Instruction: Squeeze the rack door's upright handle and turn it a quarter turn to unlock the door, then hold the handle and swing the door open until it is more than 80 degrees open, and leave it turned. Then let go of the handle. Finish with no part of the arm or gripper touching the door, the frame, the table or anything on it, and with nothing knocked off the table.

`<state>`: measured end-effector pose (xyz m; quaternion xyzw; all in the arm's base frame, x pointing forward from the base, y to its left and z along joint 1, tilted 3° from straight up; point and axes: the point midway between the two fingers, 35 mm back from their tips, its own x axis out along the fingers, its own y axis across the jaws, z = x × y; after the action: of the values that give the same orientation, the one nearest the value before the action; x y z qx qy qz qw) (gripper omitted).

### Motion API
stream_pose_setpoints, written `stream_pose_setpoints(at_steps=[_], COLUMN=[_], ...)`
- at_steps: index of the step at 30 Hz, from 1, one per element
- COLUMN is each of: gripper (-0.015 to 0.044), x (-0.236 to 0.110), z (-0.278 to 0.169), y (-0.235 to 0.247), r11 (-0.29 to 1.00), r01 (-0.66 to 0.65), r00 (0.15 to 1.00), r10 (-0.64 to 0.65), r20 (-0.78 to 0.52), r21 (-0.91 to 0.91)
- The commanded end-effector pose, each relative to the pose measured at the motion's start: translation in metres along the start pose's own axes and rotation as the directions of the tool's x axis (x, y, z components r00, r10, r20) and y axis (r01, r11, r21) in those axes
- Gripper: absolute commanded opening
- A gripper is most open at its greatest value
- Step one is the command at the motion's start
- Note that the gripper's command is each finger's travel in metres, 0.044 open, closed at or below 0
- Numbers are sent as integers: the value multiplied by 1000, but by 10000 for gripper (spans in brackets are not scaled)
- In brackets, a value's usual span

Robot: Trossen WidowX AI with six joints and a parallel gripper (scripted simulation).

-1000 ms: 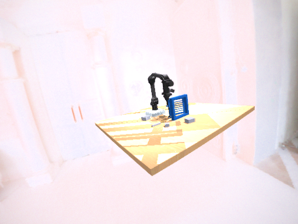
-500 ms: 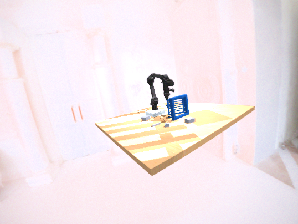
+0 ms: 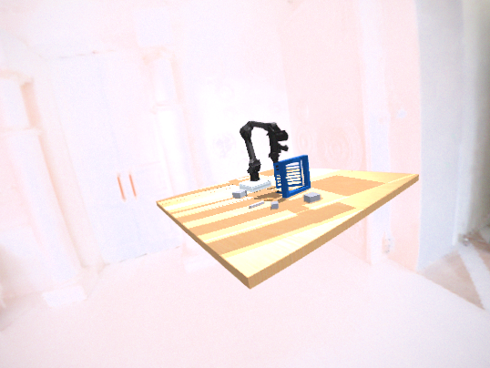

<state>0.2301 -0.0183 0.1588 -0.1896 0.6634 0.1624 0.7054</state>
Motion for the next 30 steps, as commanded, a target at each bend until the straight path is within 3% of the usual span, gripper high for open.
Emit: stream_pose_setpoints(at_steps=[1,30], gripper=[26,26], x=[0,0], z=[2,25], y=[5,58], r11=[998,911], r01=[9,-1], r00=[1000,1000], r10=[-10,-4], r20=[8,10], r21=[62,413])
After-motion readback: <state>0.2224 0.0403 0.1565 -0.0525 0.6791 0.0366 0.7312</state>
